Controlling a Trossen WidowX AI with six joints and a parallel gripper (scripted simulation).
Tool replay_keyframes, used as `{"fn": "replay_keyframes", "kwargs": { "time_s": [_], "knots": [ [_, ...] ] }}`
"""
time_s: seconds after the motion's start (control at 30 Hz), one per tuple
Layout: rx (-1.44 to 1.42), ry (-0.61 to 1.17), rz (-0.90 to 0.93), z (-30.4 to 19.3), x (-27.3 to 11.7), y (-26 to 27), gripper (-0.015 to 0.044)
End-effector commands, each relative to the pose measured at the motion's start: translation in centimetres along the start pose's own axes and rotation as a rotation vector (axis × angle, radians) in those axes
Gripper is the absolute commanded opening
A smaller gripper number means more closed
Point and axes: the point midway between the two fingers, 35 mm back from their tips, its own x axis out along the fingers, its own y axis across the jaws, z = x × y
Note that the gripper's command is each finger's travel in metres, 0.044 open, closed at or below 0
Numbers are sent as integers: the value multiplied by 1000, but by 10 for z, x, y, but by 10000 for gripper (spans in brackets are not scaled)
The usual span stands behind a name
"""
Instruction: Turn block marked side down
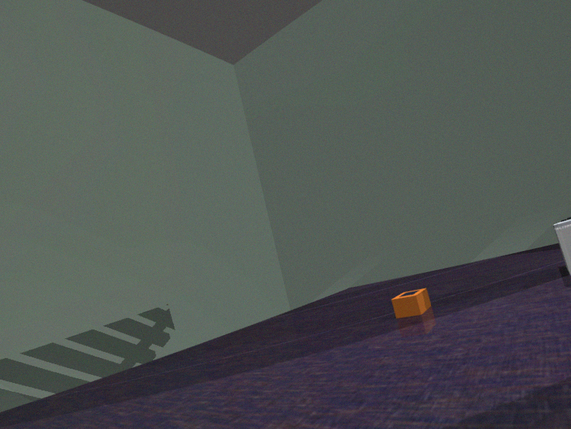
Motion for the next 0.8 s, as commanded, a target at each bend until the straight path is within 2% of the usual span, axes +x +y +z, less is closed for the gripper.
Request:
{"fn": "replay_keyframes", "kwargs": {
  "time_s": [0.0, 0.17, 0.33, 0.63, 0.77],
  "knots": [
    [-4, -6, -1, 3, 1, -1, 426],
    [-127, -154, -29, 68, 17, -17, 440],
    [-318, -238, -58, 106, 26, -28, 440],
    [-997, -561, -236, 250, 39, -35, 440],
    [-1225, -650, -285, 289, 38, -21, 440]
  ]
}}
